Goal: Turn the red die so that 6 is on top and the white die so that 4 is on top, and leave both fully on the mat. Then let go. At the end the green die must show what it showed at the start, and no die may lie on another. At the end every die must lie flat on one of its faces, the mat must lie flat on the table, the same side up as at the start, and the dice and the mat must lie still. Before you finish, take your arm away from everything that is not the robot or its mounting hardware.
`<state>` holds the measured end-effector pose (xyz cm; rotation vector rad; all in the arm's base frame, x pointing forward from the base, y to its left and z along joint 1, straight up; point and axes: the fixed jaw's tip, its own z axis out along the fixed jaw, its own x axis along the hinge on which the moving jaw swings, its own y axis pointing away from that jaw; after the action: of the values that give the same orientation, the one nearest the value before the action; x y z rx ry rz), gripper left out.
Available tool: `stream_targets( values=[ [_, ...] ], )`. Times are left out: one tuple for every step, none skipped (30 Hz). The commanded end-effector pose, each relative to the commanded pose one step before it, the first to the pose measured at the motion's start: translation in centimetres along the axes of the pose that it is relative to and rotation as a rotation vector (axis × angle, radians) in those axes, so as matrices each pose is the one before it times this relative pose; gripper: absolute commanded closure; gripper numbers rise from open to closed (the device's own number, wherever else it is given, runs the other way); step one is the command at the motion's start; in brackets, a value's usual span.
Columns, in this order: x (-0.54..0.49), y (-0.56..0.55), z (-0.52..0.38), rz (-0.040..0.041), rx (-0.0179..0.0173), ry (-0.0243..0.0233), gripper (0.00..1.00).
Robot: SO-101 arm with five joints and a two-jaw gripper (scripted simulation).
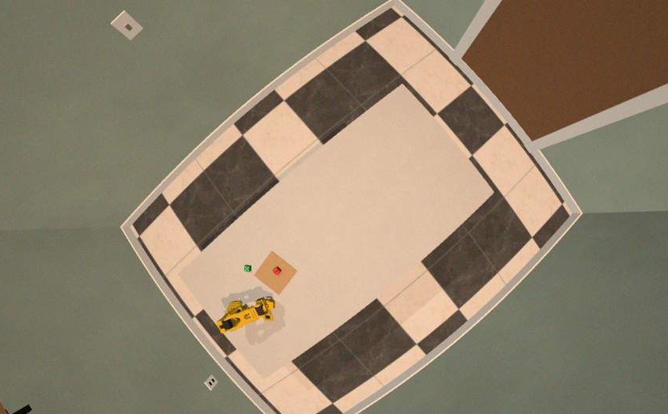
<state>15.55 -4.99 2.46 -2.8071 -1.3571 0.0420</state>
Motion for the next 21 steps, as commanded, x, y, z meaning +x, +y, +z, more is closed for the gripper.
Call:
stream_targets(
  values=[
    [0.344, 0.694, -1.5012, -0.01184, -0.05152, 0.02127, 1.00],
    [-0.010, -0.002, -0.3180, 0.00049, -0.00003, -0.00001, 1.00],
    [-0.012, -0.009, -0.3137, 0.00044, 0.00000, -0.00001, 1.00],
    [-0.014, -0.015, -0.3032, 0.00044, 0.00000, -0.00001, 1.00],
    [-0.016, -0.021, -0.2879, 0.00044, 0.00000, -0.00001, 1.00],
    [-0.016, -0.024, -0.2670, 0.00038, 0.00000, -0.00001, 1.00],
    [-0.016, -0.026, -0.2419, 0.00035, 0.00000, -0.00001, 1.00],
    [-0.016, -0.027, -0.2137, 0.00031, 0.00000, -0.00001, 1.00],
    [-0.014, -0.025, -0.1817, 0.00025, 0.00000, -0.00001, 1.00],
    [-0.013, -0.022, -0.1497, 0.00022, 0.00000, -0.00001, 1.00],
    [-0.010, -0.019, -0.1158, 0.00016, 0.00000, 0.00000, 1.00],
    [-0.008, -0.014, -0.0849, 0.00013, 0.00000, 0.00000, 1.00],
    [-0.005, -0.009, -0.0552, 0.00009, 0.00000, 0.00000, 1.00],
    [-0.003, -0.005, -0.0303, 0.00003, 0.00000, 0.00000, 1.00],
    [-0.001, -0.002, -0.0122, 0.00003, 0.00000, 0.00000, 1.00],
    [-0.001, 0.000, -0.0018, 0.00000, 0.00000, 0.00000, 1.00],
    [0.000, 0.000, 0.0000, 0.00000, 0.00000, 0.00000, 1.00],
    [0.000, 0.000, 0.0000, 0.00000, 0.00000, 0.00000, 1.00],
    [0.000, 0.000, 0.0000, 0.00000, 0.00003, 0.00002, 1.00],
    [0.000, 0.000, 0.0000, 0.00000, 0.00000, 0.00000, 1.00],
    [0.000, 0.000, 0.0000, 0.00000, 0.00000, 0.00000, 1.00]
  ],
)
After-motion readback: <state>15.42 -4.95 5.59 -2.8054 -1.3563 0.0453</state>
